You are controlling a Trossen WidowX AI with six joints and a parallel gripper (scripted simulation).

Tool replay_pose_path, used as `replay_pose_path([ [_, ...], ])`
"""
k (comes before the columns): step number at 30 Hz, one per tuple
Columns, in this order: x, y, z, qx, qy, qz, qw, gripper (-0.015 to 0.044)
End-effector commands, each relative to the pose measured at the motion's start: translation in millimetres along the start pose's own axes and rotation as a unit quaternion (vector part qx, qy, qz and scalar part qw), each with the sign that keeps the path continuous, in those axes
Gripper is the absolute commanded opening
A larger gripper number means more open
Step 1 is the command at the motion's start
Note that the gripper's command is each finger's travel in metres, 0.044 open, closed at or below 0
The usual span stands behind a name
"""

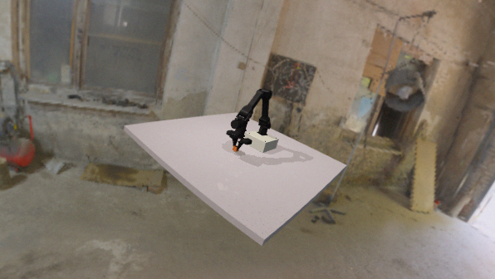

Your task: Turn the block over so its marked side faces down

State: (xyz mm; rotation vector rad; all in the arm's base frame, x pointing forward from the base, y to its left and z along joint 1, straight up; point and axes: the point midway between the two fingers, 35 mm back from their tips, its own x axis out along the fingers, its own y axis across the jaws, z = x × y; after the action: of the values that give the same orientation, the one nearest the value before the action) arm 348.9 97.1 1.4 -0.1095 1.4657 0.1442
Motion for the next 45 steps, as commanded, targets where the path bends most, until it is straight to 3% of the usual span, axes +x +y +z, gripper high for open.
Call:
replay_pose_path([
  [1,4.7,-0.9,-3.0,-0.003,-0.024,-0.003,1.000,0.0000],
  [30,7.6,-1.2,-10.2,0.001,-0.223,-0.004,0.975,0.0000],
  [45,36.1,0.5,-0.3,-0.002,-0.318,-0.005,0.948,0.0000],
])
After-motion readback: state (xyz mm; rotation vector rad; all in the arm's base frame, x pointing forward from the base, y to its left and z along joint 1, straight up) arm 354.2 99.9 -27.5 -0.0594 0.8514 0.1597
